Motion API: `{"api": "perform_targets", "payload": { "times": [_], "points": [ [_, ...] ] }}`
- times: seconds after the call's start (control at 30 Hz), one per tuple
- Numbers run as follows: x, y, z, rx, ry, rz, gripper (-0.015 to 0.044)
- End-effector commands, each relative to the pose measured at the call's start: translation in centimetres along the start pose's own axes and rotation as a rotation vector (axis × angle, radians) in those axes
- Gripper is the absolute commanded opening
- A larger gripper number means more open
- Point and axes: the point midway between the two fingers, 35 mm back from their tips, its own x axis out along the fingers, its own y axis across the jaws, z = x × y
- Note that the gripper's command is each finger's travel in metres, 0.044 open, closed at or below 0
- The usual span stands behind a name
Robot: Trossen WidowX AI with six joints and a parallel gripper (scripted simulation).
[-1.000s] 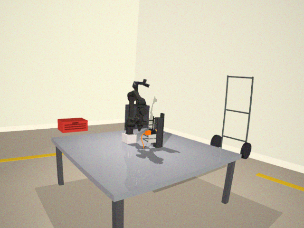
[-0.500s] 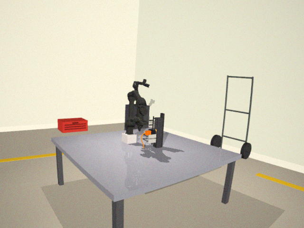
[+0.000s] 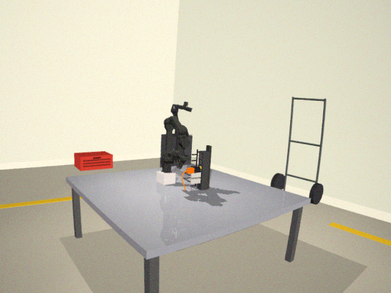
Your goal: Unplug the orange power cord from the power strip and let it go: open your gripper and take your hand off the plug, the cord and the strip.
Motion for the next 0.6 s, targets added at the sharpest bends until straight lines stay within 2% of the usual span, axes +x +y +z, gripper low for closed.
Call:
{"api": "perform_targets", "payload": {
  "times": [0.0, 0.1, 0.47, 0.57],
  "points": [
    [0.0, 0.0, 0.0, 0.0, 0.0, 0.0, 0.016],
    [0.0, 0.0, 0.0, 0.0, 0.0, 0.0, 0.016],
    [0.0, 0.0, 0.2, 0.0, 0.0, 0.0, 0.044],
    [-0.4, 0.2, 1.8, -0.001, -0.003, 0.001, 0.044]
  ]
}}
